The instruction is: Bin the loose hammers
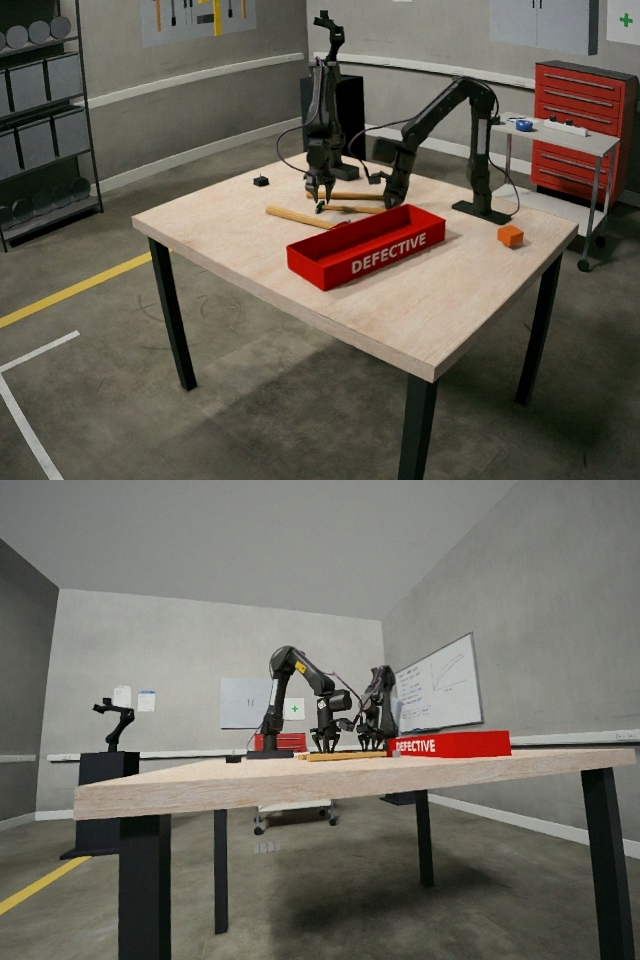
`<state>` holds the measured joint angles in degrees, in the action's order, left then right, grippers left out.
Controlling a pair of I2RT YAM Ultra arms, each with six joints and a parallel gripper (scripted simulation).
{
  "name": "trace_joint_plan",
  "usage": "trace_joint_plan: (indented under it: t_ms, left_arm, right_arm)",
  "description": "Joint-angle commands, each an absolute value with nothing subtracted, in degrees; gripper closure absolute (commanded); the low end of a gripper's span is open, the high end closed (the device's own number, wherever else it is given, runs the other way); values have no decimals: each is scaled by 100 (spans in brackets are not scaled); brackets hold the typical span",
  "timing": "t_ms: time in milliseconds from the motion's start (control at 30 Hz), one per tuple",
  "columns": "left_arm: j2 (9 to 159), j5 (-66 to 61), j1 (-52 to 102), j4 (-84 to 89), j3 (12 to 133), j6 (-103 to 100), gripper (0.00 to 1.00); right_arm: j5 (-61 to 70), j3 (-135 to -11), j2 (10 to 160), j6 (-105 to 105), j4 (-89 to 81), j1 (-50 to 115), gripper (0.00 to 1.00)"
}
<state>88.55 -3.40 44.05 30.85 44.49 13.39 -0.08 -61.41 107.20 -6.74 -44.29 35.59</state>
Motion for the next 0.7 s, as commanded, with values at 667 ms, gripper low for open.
trace_joint_plan:
  t_ms: [667]
  left_arm:
    - [8930,-402,4363,3144,4591,1412,68]
  right_arm:
    - [0,-6149,10661,-663,-4402,3521,63]
